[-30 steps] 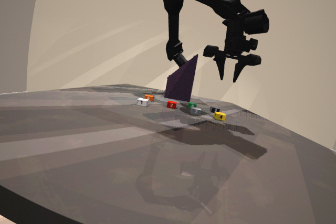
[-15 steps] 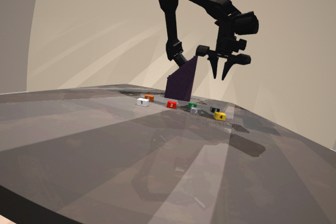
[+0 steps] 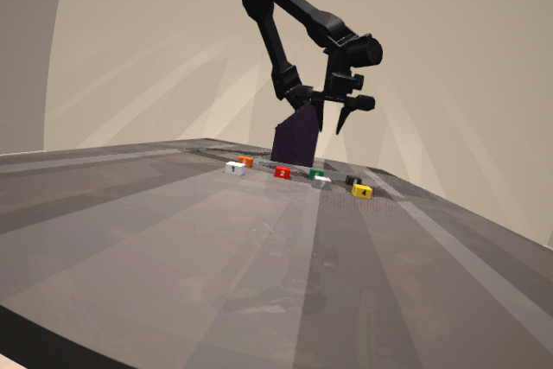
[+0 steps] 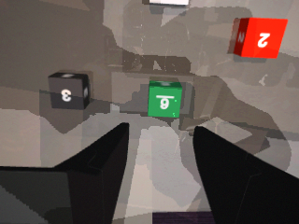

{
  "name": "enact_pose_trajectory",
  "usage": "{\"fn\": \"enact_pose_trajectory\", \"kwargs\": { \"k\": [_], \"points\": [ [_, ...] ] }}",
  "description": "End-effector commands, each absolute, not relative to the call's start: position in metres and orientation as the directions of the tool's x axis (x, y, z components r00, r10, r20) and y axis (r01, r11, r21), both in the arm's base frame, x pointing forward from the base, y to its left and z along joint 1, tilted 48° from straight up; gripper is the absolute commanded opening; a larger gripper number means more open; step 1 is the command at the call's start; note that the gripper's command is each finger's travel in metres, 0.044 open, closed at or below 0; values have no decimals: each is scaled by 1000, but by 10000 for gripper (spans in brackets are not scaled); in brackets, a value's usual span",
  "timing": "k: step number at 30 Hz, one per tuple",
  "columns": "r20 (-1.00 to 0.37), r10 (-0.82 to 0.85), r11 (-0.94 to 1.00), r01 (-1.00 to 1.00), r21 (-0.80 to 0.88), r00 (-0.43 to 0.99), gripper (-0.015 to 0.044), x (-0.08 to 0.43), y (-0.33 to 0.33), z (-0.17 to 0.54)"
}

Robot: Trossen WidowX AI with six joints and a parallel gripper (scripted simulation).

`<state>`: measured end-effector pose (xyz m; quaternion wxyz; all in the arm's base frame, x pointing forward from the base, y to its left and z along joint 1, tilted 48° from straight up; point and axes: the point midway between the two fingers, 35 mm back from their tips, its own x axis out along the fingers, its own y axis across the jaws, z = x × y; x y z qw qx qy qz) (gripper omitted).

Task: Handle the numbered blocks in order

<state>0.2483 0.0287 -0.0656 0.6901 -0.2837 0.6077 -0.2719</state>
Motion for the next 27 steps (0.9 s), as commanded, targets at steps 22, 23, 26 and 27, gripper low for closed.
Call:
{"fn": "enact_pose_trajectory", "kwargs": {
  "k": [22, 23, 26, 27],
  "points": [
    [-670, -736, 675, 26, -738, 90, 400, 249, -43, -123],
    [-670, -737, 675, 26, -738, 90, 400, 249, -44, -124],
    [-670, -737, 674, 26, -738, 90, 400, 249, -48, -127],
    [-670, -737, 674, 26, -738, 90, 400, 249, -49, -128]
  ]
}}
